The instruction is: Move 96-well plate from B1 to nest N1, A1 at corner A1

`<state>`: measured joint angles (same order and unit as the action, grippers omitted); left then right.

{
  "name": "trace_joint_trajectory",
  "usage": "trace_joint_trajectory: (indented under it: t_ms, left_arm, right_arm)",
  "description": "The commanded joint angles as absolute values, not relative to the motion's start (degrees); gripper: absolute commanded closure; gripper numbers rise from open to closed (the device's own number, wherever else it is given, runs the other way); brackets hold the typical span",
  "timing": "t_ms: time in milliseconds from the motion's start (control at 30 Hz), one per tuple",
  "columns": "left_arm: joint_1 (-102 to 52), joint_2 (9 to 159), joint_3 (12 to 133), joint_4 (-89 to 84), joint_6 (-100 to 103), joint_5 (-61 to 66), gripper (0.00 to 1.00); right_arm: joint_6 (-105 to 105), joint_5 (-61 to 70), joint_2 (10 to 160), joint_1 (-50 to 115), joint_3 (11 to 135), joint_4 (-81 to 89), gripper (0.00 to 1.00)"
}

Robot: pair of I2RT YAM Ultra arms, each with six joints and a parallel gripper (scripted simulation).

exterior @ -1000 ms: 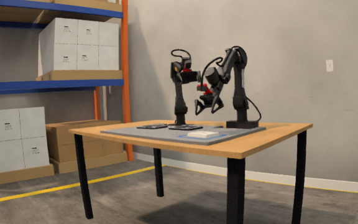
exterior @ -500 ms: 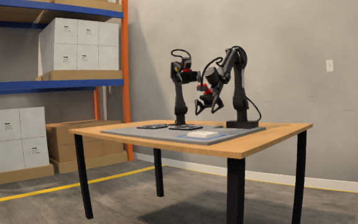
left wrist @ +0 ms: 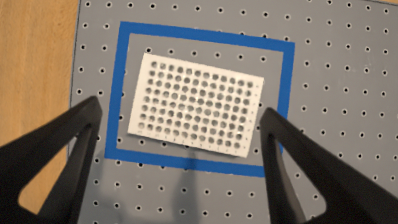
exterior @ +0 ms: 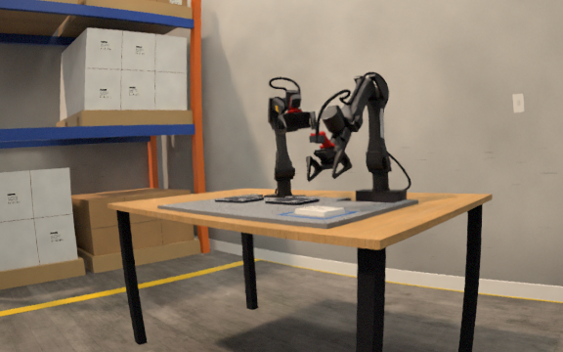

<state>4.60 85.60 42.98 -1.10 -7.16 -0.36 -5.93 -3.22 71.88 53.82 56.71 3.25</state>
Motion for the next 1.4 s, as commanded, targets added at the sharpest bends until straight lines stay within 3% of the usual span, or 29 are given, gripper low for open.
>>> trace_joint_trajectory:
  t_ms: [0,400,833,1367]
  left_arm:
    - [4.98,85.37,44.25,-0.63,-7.10,-0.52,0.00]
    - [3.65,86.43,45.89,-7.13,3.42,-5.32,0.00]
    - [-0.72,96.37,62.46,-29.56,37.18,-16.14,0.00]
    - [1.44,111.96,85.39,-54.49,68.07,-7.10,0.00]
  right_arm:
    - [-6.19,-3.52,70.35,54.44,56.12,3.86,0.00]
    - [-6.19,-3.52,70.35,54.44,56.12,3.86,0.00]
    - [-6.19,-3.52,70.35,54.44,56.12,3.86,0.00]
    - [-6.19,-3.52,70.35,54.44,56.12,3.86,0.00]
